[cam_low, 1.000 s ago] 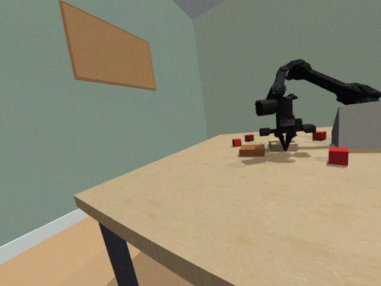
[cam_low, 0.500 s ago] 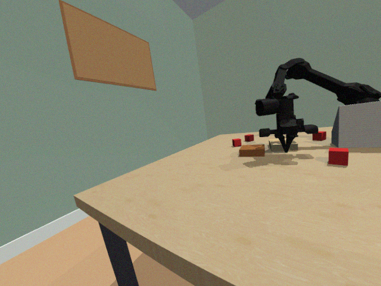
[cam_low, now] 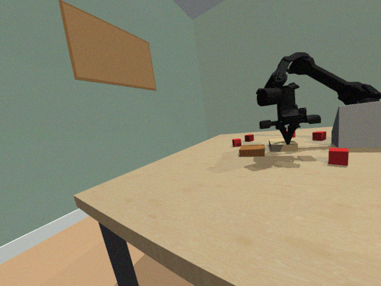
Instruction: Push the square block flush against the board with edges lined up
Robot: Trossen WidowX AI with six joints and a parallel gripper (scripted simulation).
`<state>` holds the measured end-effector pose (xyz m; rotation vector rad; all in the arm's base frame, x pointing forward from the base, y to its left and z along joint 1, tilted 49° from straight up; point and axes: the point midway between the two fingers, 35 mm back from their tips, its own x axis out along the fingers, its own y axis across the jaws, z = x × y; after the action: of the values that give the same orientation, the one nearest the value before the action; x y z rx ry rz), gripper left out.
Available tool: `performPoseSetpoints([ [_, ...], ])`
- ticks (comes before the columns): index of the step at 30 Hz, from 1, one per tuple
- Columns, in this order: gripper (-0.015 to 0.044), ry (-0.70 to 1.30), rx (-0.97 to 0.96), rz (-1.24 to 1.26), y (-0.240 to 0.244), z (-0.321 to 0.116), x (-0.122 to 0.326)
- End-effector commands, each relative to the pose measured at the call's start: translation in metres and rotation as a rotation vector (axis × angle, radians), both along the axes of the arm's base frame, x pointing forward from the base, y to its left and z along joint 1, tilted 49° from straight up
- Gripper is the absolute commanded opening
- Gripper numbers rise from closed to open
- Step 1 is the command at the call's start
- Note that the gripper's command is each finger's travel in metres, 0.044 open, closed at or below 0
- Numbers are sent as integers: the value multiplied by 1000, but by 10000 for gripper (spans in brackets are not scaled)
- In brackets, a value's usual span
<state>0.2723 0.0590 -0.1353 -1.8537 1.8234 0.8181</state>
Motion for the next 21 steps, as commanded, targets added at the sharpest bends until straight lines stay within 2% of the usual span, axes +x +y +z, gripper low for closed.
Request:
performPoseSetpoints([
  [1,0,-19,13,-6,14,14,5],
  [6,0,-36,13,-22,13,15,5],
  [21,0,-412,14,-361,-9,47,17],
])
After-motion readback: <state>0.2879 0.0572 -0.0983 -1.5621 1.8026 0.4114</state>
